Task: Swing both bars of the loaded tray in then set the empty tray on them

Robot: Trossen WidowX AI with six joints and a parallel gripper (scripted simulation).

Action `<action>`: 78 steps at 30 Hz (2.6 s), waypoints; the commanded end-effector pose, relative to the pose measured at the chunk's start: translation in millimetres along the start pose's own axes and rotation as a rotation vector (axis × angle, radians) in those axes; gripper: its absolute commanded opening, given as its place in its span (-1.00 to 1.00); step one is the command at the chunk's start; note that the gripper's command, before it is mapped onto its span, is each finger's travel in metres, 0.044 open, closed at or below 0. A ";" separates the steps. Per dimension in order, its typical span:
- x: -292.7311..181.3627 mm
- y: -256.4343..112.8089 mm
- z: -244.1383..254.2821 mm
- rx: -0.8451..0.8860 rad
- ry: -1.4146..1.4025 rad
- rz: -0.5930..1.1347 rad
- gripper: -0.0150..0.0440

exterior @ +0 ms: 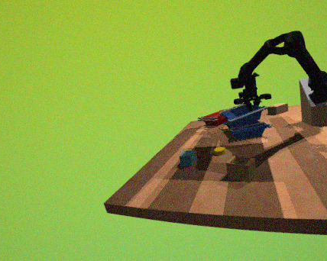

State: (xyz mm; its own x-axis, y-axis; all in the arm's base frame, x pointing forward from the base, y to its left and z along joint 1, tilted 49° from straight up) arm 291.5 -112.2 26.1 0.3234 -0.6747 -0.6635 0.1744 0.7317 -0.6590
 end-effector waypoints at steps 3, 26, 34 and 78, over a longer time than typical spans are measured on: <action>-2.8 5.1 -0.9 -0.026 0.000 0.005 -0.49; -3.3 12.2 -3.3 -0.025 0.000 0.005 -0.49; -3.4 12.7 -3.5 -0.026 0.000 0.006 -0.49; -3.4 12.7 -3.5 -0.026 0.000 0.006 -0.49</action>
State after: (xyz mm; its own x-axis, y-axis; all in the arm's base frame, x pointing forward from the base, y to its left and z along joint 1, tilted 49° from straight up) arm 290.2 -107.1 20.9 0.3243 -0.6755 -0.6623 0.1767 0.7310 -0.6591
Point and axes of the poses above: the point midway between the two fingers, 35 mm back from their tips, its own y axis out along the fingers, its own z axis across the jaws, x = y × z, the point moved 6 cm from there along -y, back along the fingers, and after that the axes turned 14 degrees about -y, right-handed, at the moved point
